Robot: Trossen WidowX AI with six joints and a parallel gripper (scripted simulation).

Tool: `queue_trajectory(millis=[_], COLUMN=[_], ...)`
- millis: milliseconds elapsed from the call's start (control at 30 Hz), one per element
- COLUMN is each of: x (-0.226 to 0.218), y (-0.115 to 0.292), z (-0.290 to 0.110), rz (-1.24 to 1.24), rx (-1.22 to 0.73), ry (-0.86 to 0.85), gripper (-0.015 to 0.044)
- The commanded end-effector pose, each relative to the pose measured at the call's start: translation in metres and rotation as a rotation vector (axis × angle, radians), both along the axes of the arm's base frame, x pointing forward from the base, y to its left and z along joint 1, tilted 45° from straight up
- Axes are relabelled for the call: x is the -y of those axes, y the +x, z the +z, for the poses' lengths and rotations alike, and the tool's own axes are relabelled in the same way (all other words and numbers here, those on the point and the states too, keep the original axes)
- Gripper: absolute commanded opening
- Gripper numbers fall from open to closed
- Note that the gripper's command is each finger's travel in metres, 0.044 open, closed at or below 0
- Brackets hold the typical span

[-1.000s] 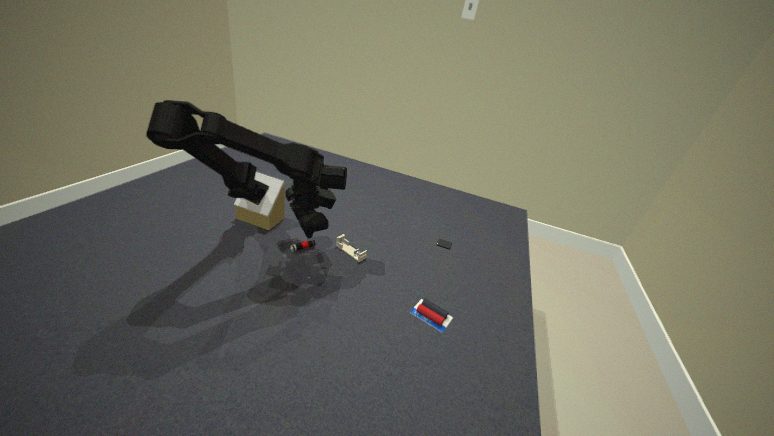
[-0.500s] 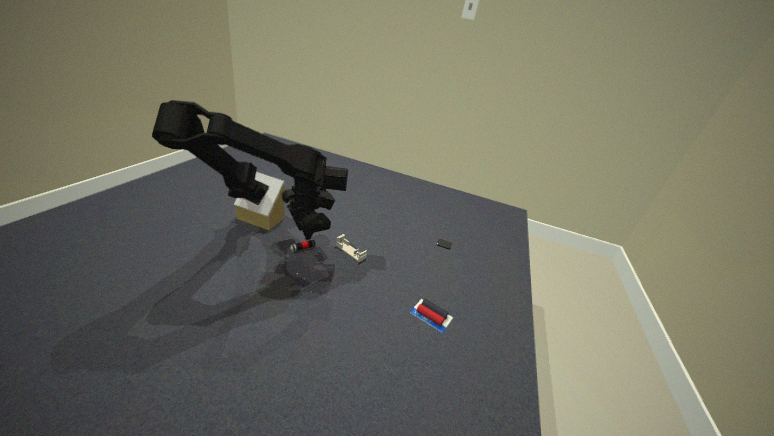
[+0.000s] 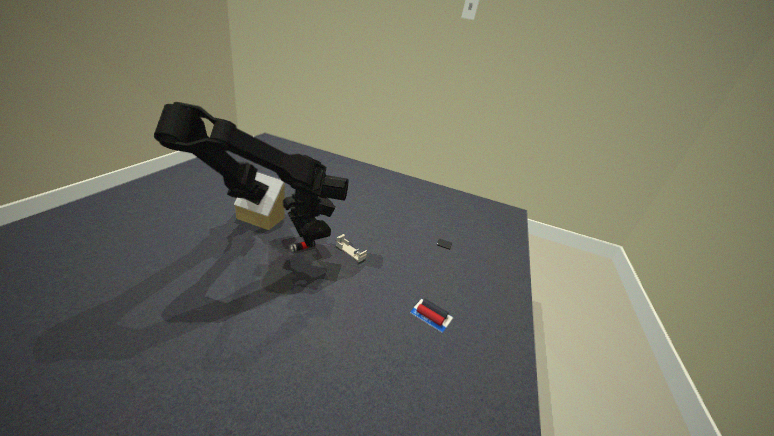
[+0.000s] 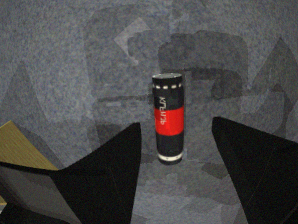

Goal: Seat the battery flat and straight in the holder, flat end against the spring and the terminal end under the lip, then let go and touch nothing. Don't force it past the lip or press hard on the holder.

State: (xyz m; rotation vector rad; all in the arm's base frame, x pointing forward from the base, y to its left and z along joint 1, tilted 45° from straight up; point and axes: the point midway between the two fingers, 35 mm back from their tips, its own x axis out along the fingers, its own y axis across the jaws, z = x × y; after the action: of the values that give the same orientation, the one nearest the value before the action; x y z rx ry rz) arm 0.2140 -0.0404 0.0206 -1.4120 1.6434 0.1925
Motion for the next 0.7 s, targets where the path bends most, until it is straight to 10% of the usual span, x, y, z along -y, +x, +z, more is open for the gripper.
queue_trajectory(millis=[0, 367, 667], x=[0.007, 0.018, 0.018], y=[-0.003, -0.003, -0.003], z=[-0.007, -0.016, -0.016], rz=[0.002, 0.001, 0.001], rx=[-0.011, -0.011, -0.011], ry=[-0.007, -0.011, -0.011], gripper=[0.0224, 0.0224, 0.0086])
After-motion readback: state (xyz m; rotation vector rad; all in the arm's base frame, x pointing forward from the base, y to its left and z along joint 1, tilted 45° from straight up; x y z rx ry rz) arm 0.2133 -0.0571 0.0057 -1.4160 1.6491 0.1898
